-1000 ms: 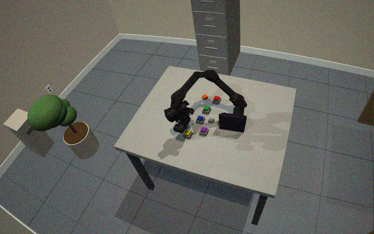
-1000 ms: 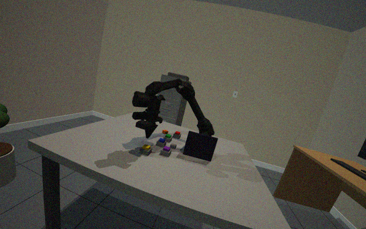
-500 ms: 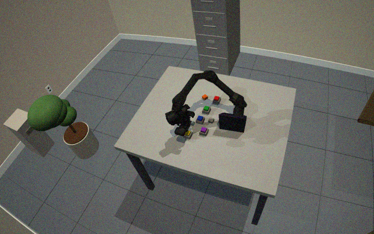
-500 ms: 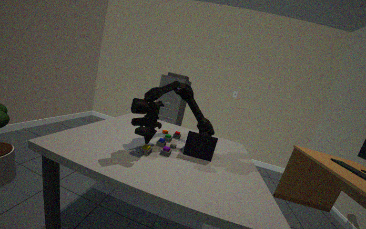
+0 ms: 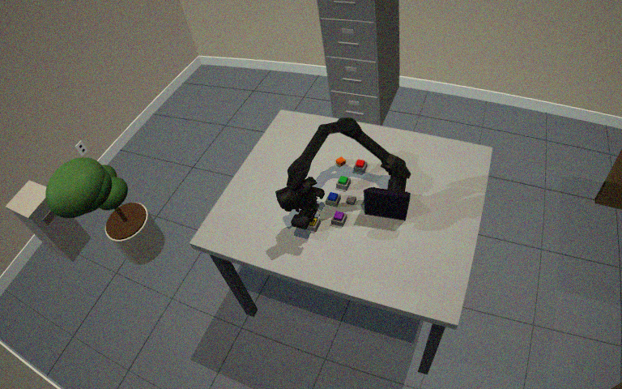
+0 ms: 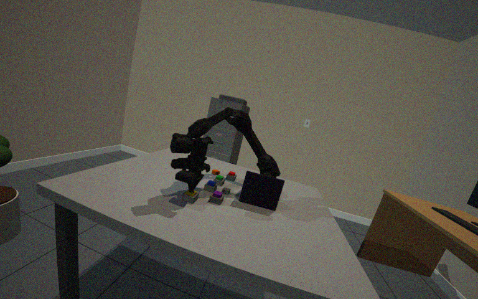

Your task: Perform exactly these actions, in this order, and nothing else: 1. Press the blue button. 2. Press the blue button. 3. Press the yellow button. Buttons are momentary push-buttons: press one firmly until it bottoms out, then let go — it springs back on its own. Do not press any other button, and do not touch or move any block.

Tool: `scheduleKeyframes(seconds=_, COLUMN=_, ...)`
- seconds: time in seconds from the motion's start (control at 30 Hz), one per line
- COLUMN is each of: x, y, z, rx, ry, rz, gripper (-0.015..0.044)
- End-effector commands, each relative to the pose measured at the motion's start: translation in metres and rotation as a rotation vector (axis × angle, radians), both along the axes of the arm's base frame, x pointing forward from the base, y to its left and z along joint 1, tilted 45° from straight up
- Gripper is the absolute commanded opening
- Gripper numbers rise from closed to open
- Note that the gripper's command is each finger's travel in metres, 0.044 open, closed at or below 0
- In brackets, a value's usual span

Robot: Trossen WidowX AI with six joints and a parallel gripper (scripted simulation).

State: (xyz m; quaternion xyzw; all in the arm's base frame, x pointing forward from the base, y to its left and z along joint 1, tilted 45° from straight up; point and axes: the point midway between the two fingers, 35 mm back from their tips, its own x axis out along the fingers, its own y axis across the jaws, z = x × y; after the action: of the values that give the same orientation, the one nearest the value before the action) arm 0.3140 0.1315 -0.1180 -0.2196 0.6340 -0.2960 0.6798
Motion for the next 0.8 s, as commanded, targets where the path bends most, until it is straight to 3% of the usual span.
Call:
scheduleKeyframes(seconds=0.0, x=-0.002, y=-0.003, z=-0.001, rx=-0.009, ry=0.007, rz=0.004, gripper=0.0020)
scheduleKeyframes(seconds=0.57, x=-0.002, y=-0.003, z=-0.001, rx=-0.009, ry=0.007, rz=0.004, gripper=0.0020)
scheduleKeyframes(seconds=0.77, x=-0.003, y=0.020, z=0.022, rx=-0.008, ry=0.007, rz=0.004, gripper=0.0020)
